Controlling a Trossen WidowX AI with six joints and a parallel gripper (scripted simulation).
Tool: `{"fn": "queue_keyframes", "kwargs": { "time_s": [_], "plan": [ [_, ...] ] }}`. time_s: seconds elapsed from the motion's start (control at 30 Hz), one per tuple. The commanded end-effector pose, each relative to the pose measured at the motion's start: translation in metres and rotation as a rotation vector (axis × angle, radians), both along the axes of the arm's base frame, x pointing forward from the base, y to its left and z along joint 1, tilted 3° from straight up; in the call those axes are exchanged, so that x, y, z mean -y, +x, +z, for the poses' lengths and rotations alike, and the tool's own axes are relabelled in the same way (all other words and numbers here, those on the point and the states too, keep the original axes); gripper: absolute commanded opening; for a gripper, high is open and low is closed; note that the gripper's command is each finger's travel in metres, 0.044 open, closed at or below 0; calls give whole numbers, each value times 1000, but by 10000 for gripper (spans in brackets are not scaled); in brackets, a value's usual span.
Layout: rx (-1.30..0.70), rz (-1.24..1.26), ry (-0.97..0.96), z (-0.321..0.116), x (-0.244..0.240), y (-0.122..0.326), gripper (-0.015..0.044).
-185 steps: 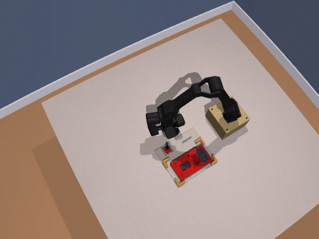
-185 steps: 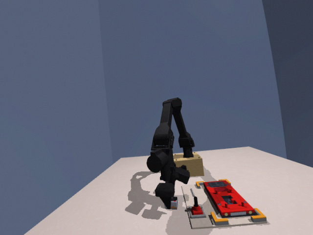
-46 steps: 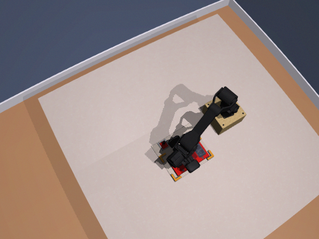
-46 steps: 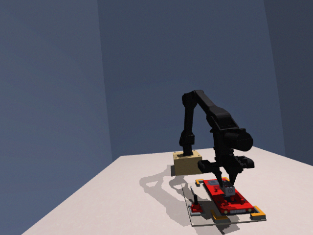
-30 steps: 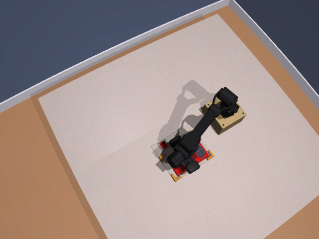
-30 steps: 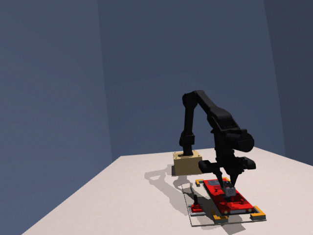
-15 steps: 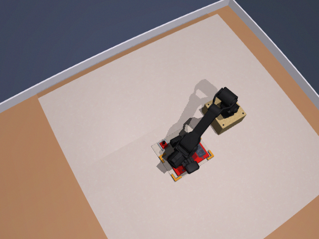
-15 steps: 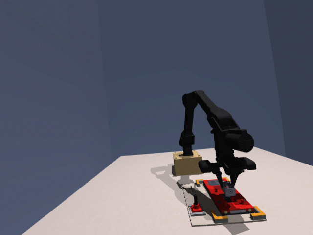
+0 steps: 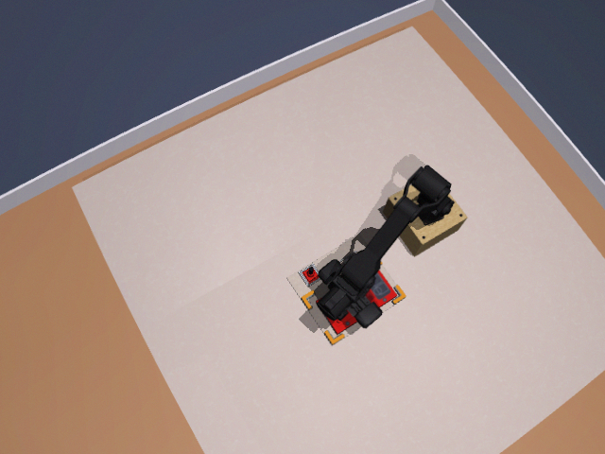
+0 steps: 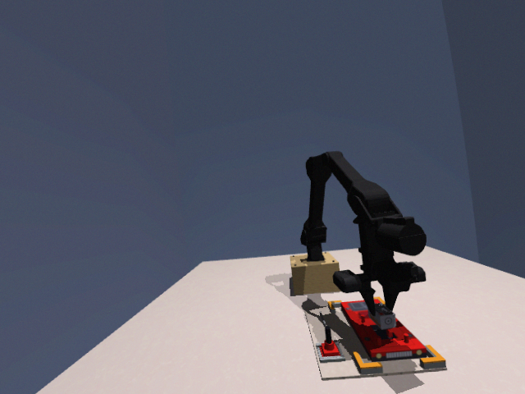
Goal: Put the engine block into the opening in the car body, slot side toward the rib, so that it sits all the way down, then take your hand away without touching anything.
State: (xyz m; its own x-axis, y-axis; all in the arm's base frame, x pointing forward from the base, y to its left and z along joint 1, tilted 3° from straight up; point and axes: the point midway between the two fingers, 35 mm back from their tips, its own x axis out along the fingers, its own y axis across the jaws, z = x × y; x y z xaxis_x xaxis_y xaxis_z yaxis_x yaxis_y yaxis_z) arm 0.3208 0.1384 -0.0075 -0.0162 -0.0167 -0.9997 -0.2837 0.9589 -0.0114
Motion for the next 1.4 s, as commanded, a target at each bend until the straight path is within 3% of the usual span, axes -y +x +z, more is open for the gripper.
{"fn": "queue_keyframes", "kwargs": {
  "time_s": [0.0,0.37,0.77,1.17,1.37],
  "plan": [
    [2,-24,3,0,-1,0,159],
    [5,-269,-1,-1,-1,0,159],
    [2,-6,3,-2,-1,0,159],
    [4,-182,1,-4,-1,0,159],
    [4,-144,1,-5,-1,0,159]
  ]
}}
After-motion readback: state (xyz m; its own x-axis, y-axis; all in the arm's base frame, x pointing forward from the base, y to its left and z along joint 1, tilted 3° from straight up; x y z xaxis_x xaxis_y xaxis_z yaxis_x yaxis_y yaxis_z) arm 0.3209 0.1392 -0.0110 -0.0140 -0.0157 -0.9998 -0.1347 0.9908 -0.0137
